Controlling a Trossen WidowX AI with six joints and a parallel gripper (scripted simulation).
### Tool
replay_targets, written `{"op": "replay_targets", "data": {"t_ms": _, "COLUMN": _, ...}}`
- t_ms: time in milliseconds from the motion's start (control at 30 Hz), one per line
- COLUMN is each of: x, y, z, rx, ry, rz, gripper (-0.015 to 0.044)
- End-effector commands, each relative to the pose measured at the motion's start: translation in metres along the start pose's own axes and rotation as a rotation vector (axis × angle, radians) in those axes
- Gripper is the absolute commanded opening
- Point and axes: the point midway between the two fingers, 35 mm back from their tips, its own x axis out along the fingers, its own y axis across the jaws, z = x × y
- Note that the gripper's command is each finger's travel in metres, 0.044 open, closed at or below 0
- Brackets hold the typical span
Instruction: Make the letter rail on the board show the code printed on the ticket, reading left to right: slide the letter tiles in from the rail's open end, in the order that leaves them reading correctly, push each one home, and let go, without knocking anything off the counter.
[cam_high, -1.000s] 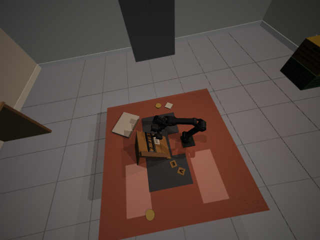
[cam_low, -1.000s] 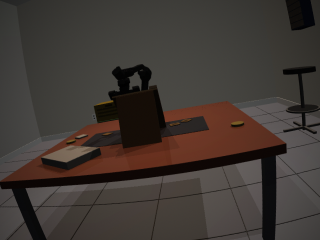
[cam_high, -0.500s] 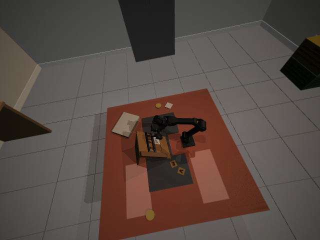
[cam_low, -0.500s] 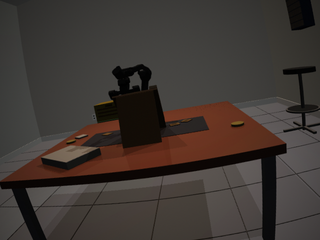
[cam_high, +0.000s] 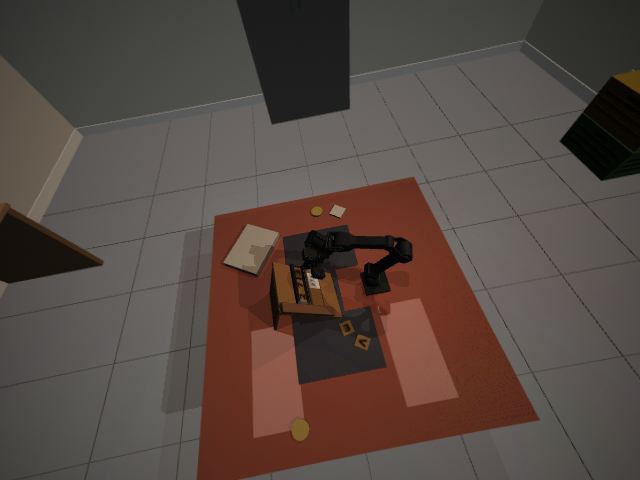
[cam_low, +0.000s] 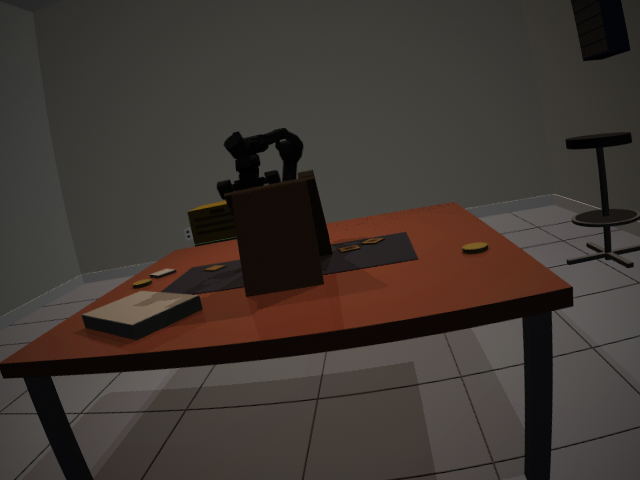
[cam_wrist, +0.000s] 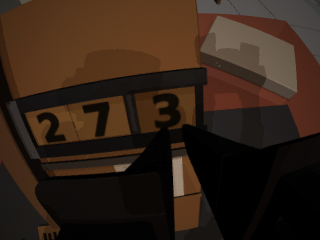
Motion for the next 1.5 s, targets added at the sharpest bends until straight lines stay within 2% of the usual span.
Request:
{"op": "replay_targets", "data": {"t_ms": 0, "x": 0.000, "y": 0.000, "z": 0.000, "rx": 0.000, "ry": 0.000, "rz": 0.000, "gripper": 0.0000}}
{"op": "replay_targets", "data": {"t_ms": 300, "x": 0.001, "y": -0.002, "z": 0.002, "rx": 0.003, "ry": 0.024, "rz": -0.001, "gripper": 0.0000}}
{"op": "replay_targets", "data": {"t_ms": 900, "x": 0.017, "y": -0.035, "z": 0.024, "rx": -0.002, "ry": 0.678, "rz": -0.004, "gripper": 0.0000}}
{"op": "replay_targets", "data": {"t_ms": 1467, "x": 0.023, "y": -0.034, "z": 0.022, "rx": -0.003, "ry": 0.684, "rz": -0.003, "gripper": 0.0000}}
